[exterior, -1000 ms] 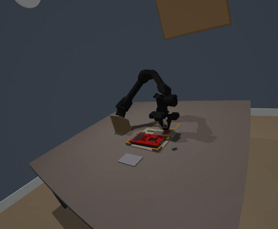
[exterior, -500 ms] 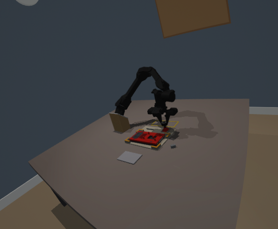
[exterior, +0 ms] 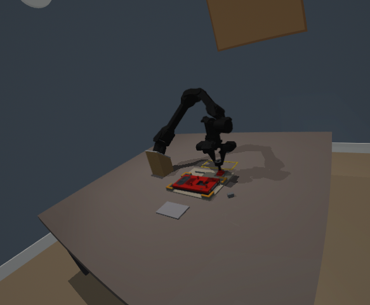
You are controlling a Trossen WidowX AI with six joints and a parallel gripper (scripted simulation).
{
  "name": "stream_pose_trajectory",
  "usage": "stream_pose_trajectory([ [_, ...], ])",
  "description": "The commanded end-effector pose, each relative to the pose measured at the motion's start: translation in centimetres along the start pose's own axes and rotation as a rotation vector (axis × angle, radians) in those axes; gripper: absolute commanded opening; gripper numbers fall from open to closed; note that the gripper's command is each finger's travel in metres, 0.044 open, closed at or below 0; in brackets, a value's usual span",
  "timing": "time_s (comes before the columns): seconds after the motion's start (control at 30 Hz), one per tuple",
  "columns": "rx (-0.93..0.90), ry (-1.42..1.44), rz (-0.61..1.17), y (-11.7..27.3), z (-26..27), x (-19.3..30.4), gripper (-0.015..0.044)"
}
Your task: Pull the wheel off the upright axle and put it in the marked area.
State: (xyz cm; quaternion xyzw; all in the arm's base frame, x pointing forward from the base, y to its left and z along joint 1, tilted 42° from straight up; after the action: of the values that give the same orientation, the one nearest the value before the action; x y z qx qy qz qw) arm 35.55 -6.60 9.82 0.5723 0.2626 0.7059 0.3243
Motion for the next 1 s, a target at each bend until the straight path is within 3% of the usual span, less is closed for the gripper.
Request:
stream_pose_trajectory([
  [0.0, 0.001, 0.005, -0.003, 0.2, 0.0, 0.0, 0.0000],
  [0.37, 0.000, 0.004, -0.003, 0.8, 0.0, 0.0, 0.0000],
  [0.6, 0.000, 0.003, -0.004, 4.0, -0.2, 0.1, 0.0000],
  [0.7, 0.001, -0.006, 0.002, 3.2, -0.2, 0.0, 0.0000],
  [0.97, 0.002, -0.004, -0.001, 3.5, -1.0, 3.5, 0.0000],
])
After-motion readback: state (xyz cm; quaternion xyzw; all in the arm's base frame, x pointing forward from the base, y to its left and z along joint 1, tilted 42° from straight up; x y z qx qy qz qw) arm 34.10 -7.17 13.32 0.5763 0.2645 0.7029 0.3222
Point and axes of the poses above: the point midway between the two fingers, 35 mm back from their tips, its own y axis back along the fingers, its own z axis across the jaws, x = y × z, the point moved 7 cm from there along y, back along the fingers, and after that the axes turned 10 degrees about y, right-handed, at the moved point
